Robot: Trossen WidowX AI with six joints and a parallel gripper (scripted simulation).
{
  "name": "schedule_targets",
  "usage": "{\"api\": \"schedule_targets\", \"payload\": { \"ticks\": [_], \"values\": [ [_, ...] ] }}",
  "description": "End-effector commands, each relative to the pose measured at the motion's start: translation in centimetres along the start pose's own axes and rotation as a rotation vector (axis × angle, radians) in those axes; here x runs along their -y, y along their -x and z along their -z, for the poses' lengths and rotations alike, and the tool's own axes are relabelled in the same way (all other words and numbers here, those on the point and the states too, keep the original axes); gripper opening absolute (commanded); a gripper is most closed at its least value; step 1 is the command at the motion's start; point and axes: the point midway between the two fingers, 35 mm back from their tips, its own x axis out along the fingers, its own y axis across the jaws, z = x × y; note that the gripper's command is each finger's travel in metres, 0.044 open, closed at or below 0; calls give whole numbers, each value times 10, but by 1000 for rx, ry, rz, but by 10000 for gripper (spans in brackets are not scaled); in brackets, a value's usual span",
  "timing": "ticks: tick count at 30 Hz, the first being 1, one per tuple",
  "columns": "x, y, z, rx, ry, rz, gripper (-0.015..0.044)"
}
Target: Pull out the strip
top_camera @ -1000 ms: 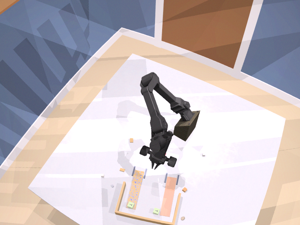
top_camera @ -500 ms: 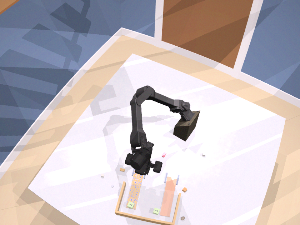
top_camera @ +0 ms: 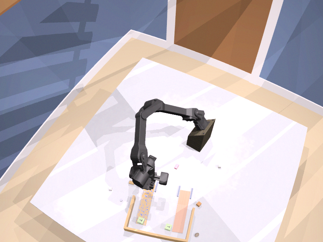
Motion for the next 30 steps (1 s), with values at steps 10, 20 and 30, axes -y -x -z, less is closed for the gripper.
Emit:
{"api": "schedule_targets", "payload": {
  "ticks": [10,20,30],
  "values": [
    [0,-23,-3,-5,3,-6,0],
    [0,-39,-4,-5,3,-5,0],
    [0,-56,-4,-5,3,-4,0]
  ]
}}
